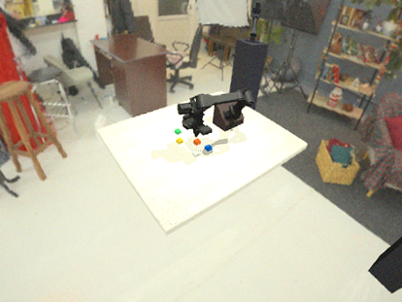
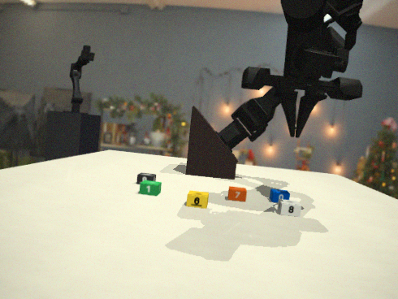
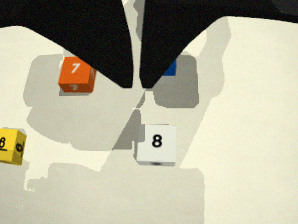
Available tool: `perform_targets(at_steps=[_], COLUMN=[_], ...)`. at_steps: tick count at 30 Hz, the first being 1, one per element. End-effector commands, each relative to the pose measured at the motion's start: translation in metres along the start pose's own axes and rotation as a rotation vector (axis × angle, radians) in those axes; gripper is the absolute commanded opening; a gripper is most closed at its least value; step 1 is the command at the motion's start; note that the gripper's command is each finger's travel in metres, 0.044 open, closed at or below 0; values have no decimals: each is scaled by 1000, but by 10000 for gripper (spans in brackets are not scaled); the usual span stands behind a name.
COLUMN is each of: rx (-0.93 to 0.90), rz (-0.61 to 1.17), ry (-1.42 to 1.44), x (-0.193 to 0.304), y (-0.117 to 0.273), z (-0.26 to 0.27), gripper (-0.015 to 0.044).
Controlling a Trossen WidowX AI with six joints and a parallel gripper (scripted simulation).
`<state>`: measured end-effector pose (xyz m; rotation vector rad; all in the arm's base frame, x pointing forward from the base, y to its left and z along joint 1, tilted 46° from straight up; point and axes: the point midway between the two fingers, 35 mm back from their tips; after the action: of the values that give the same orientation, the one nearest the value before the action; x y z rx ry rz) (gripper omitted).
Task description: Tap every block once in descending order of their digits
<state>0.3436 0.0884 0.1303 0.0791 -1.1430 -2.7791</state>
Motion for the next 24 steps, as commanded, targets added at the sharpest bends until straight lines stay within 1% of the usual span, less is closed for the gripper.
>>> perform_targets(at_steps=[1, 6, 12, 14, 17, 18, 24], rx=[8, 2, 2, 4, 1, -1, -2], rz=[7, 10, 10, 9, 9, 9, 9], ry=[-20, -20, -20, -20, -19, -19, -19], x=[29, 73, 75, 73, 74, 76, 76], y=[4, 1, -2, -24, -70, -78, -81], z=[-39, -78, -79, -80, -79, -78, -78], gripper=[20, 20, 20, 20, 20, 20, 20])
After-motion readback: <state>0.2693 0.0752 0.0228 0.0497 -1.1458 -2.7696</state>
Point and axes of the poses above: the point midway between the two fingers, 35 mm back from their tips, its own y axis back along the fingers, its own z axis across the jaws, x = y × z, and after that the axes turned 2 degrees about -y, right-handed
